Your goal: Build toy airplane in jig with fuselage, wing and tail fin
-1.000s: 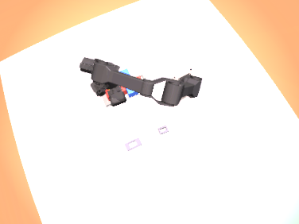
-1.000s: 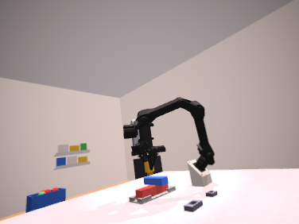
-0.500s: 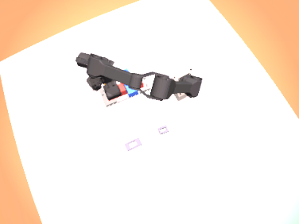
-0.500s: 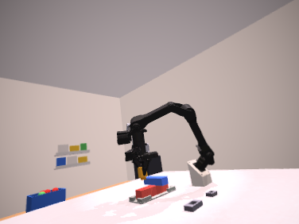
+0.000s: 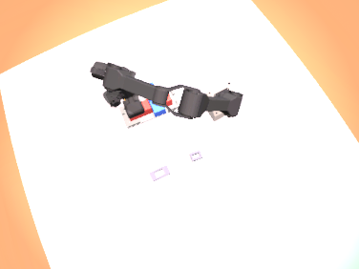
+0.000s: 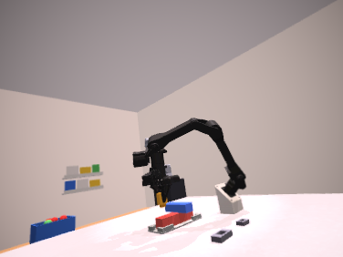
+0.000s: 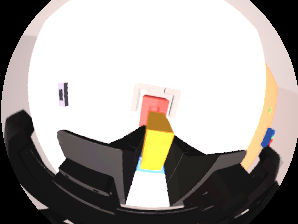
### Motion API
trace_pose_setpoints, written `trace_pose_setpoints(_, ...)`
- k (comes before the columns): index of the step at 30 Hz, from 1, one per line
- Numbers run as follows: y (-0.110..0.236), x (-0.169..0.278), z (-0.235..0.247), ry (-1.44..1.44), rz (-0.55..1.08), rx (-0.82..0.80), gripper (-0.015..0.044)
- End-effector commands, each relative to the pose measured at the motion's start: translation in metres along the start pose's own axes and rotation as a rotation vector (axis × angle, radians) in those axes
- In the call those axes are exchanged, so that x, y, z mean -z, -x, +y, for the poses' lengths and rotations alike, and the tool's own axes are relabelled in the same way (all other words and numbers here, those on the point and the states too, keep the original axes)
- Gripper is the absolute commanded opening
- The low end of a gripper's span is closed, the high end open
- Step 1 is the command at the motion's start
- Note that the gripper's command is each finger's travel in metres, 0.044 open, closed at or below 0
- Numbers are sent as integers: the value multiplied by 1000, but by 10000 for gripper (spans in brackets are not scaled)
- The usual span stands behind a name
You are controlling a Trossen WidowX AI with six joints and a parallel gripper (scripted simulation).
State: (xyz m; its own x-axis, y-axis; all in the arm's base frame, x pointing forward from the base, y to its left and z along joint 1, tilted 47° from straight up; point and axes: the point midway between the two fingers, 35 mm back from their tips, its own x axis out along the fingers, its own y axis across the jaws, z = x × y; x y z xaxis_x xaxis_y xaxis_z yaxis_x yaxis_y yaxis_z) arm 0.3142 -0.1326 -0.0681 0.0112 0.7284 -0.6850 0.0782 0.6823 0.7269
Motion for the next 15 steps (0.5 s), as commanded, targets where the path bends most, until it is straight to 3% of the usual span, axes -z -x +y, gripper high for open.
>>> trace_pose_setpoints(1,0,0,-1,4,0,3,65)
trace_pose_setpoints(15,-5,-1,-2,4,-1,3,65)
